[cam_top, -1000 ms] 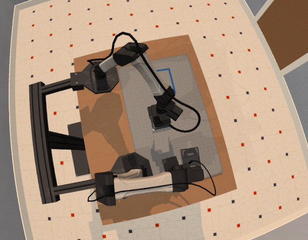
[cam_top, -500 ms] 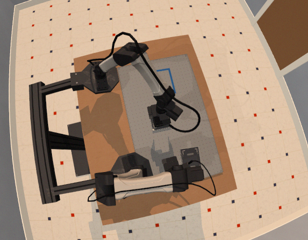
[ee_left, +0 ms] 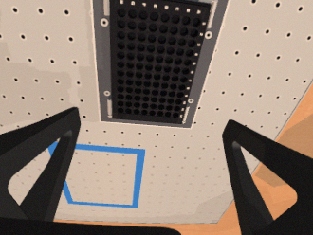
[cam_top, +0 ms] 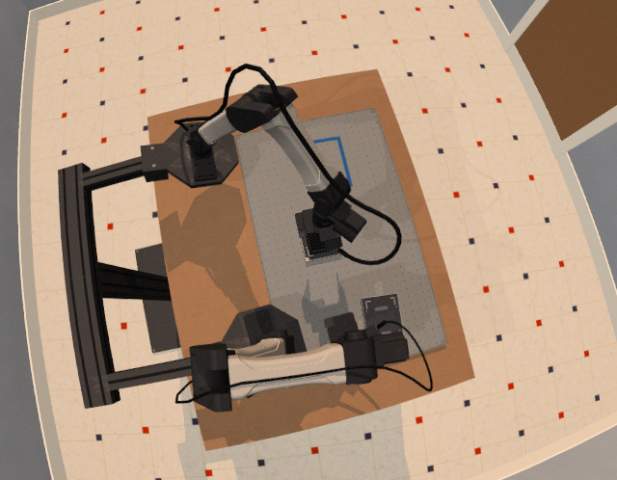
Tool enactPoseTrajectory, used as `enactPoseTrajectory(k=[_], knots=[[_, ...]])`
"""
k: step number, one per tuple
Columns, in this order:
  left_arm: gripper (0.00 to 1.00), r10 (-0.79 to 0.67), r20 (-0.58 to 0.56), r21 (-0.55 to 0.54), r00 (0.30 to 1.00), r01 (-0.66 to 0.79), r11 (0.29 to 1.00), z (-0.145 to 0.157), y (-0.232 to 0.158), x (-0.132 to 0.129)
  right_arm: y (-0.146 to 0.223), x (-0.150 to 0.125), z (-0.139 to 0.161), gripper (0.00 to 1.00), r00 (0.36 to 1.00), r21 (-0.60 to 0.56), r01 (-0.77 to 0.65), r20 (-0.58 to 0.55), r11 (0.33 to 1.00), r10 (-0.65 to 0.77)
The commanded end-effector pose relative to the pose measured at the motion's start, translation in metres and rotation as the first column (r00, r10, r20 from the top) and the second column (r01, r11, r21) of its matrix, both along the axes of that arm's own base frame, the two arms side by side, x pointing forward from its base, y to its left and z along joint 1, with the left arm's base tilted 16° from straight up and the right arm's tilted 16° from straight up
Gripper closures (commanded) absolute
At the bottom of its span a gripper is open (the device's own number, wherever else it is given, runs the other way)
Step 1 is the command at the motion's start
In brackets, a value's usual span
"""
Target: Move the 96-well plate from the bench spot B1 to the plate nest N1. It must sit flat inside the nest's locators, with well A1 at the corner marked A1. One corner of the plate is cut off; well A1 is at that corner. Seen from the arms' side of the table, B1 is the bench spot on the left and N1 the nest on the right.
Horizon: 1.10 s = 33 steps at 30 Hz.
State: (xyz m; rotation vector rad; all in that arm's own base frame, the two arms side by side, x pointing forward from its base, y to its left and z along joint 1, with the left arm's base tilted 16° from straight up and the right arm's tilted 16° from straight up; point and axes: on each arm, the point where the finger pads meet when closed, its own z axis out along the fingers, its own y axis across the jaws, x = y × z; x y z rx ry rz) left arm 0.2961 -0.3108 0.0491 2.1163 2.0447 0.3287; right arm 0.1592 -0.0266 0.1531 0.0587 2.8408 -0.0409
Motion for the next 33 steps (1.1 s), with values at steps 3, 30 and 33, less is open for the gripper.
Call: enactPoseTrajectory(k=[3,30,33], knots=[[0.0,0.006,-0.014,0.032,1.0,-0.006,0.999,-0.009,0.006,-0.003,0.001,-0.007,-0.01,0.0,0.999,0.012,-0.001,-0.036,1.0,0.001],[0.0,0.084,0.016,-0.035,0.996,-0.083,0.996,0.015,0.015,0.001,0.001,-0.007,-0.01,0.0,0.999,0.012,-0.001,-0.036,1.0,0.001],[0.0,0.178,0.014,-0.078,0.984,-0.176,0.981,0.02,0.025,-0.002,0.001,-0.007,-0.01,0.0,0.999,0.012,-0.001,-0.036,1.0,0.001]])
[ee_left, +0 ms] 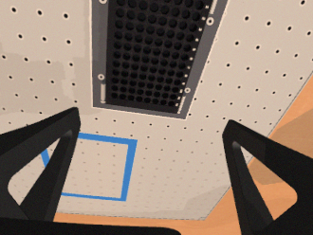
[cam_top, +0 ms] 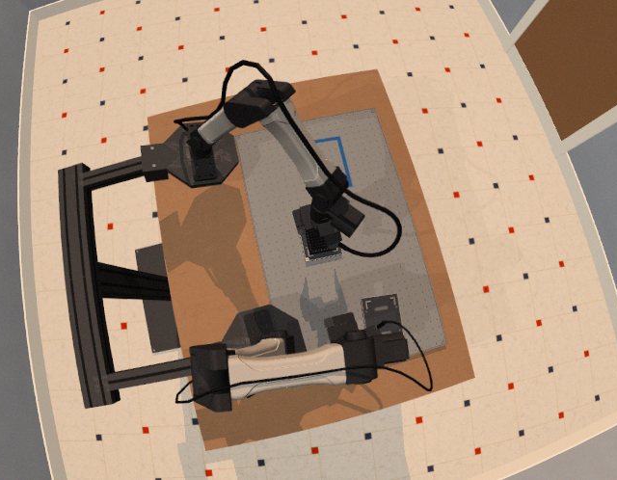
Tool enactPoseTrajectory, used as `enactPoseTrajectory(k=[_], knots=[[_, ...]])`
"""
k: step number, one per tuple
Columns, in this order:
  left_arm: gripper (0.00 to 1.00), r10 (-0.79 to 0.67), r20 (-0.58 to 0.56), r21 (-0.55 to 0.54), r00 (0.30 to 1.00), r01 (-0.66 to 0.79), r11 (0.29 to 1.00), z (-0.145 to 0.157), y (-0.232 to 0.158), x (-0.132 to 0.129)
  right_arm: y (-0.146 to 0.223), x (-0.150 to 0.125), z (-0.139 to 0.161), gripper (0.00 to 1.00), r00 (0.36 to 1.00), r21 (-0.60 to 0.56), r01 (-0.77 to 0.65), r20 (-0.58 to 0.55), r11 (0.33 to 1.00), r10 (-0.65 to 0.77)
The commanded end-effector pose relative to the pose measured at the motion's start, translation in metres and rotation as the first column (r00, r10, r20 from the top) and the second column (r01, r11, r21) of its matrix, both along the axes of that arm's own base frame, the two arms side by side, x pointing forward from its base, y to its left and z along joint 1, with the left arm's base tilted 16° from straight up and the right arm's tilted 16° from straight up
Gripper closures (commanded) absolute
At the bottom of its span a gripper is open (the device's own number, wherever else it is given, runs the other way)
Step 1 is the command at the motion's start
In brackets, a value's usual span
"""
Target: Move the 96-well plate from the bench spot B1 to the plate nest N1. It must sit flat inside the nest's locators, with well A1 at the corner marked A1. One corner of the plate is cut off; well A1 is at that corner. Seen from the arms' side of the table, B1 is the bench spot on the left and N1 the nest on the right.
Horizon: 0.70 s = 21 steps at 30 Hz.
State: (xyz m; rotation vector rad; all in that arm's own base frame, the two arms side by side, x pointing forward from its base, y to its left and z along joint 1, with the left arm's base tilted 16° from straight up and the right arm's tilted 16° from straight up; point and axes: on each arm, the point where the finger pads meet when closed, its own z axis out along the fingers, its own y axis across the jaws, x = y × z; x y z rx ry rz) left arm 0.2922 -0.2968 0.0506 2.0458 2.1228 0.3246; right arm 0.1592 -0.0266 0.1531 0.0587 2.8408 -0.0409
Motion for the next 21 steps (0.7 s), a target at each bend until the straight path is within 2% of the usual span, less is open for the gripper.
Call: enactPoseTrajectory(k=[1,3,5,9,14,20,21], knots=[[0.0,0.14,0.021,-0.08,0.99,-0.138,0.987,0.02,0.015,0.001,0.001,-0.007,-0.01,0.0,0.999,0.012,-0.001,-0.036,1.0,0.001],[0.0,0.203,0.017,-0.1,0.979,-0.2,0.975,0.023,0.024,-0.002,0.001,-0.007,-0.01,0.0,0.999,0.012,-0.001,-0.036,1.0,0.001],[0.0,0.203,0.017,-0.1,0.979,-0.2,0.975,0.023,0.024,-0.002,0.001,-0.007,-0.01,0.0,0.999,0.012,-0.001,-0.036,1.0,0.001],[0.0,0.326,-0.004,-0.112,0.945,-0.324,0.939,0.028,0.047,-0.011,0.001,-0.007,-0.01,0.0,0.999,0.012,-0.001,-0.036,1.0,0.001],[0.0,0.471,-0.02,-0.154,0.882,-0.469,0.87,0.037,0.069,-0.018,0.001,-0.007,-0.01,0.0,0.999,0.012,-0.001,-0.036,1.0,0.001],[0.0,0.629,-0.047,-0.2,0.776,-0.624,0.755,0.046,0.096,-0.026,0.001,-0.007,-0.01,0.0,0.999,0.012,-0.001,-0.036,1.0,0.001],[0.0,0.629,-0.047,-0.2,0.776,-0.624,0.755,0.046,0.096,-0.026,0.001,-0.007,-0.01,0.0,0.999,0.012,-0.001,-0.036,1.0,0.001]])
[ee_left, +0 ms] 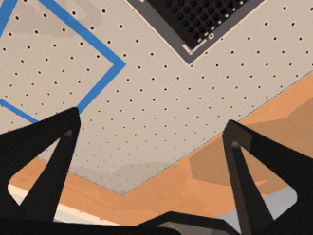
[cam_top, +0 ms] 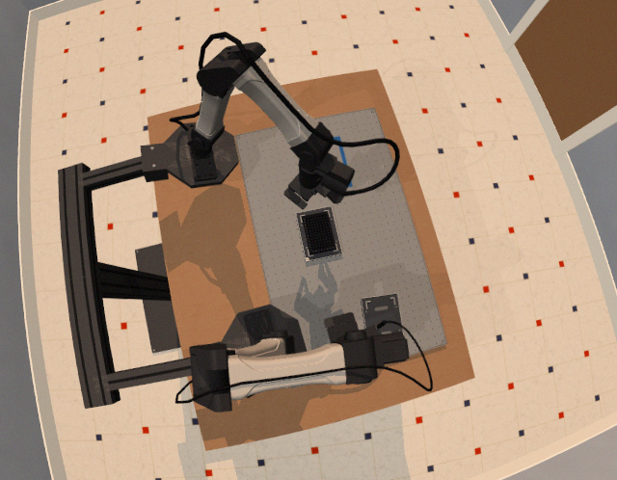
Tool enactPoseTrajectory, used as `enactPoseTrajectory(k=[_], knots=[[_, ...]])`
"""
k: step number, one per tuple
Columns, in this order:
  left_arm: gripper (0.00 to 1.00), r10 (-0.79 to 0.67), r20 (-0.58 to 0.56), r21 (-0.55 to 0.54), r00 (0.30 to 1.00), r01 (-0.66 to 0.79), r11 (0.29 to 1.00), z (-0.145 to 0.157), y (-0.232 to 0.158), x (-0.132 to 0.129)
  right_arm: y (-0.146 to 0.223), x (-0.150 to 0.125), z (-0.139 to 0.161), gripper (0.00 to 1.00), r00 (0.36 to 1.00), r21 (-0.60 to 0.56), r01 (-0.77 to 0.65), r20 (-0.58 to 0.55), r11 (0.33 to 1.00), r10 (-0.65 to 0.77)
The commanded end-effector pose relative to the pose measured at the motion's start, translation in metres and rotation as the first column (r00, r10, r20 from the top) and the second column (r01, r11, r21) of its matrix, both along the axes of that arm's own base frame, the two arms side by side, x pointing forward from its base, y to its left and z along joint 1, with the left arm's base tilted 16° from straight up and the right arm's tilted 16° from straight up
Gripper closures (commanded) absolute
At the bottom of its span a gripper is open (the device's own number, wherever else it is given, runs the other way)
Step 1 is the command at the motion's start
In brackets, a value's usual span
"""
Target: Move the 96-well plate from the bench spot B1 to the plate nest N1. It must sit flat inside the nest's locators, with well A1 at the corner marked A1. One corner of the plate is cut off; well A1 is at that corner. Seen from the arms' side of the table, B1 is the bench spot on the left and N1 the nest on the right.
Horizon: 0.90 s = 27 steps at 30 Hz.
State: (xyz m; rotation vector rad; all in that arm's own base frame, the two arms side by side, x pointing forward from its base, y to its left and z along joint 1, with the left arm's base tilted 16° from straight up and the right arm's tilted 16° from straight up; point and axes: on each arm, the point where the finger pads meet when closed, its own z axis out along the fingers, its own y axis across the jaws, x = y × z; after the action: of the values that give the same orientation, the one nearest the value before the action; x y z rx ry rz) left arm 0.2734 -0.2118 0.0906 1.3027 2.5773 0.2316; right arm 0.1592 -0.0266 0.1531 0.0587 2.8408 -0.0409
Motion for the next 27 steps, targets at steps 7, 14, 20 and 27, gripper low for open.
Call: enactPoseTrajectory(k=[7,14,20,27], knots=[[0.0,0.296,-0.015,-0.095,0.955,-0.296,0.951,0.016,0.037,-0.015,0.001,-0.007,-0.01,0.0,0.999,0.012,-0.001,-0.036,1.0,0.001],[0.0,0.499,-0.037,-0.154,0.866,-0.498,0.853,0.028,0.068,-0.024,0.001,-0.007,-0.01,0.0,0.999,0.012,-0.001,-0.036,1.0,0.001],[0.0,0.603,-0.054,-0.185,0.796,-0.602,0.777,0.035,0.086,-0.029,0.001,-0.007,-0.01,0.0,0.999,0.012,-0.001,-0.036,1.0,0.001],[0.0,0.76,-0.094,-0.232,0.643,-0.757,0.611,0.047,0.116,-0.038,0.001,-0.007,-0.01,0.0,0.999,0.012,-0.001,-0.036,1.0,0.001]])
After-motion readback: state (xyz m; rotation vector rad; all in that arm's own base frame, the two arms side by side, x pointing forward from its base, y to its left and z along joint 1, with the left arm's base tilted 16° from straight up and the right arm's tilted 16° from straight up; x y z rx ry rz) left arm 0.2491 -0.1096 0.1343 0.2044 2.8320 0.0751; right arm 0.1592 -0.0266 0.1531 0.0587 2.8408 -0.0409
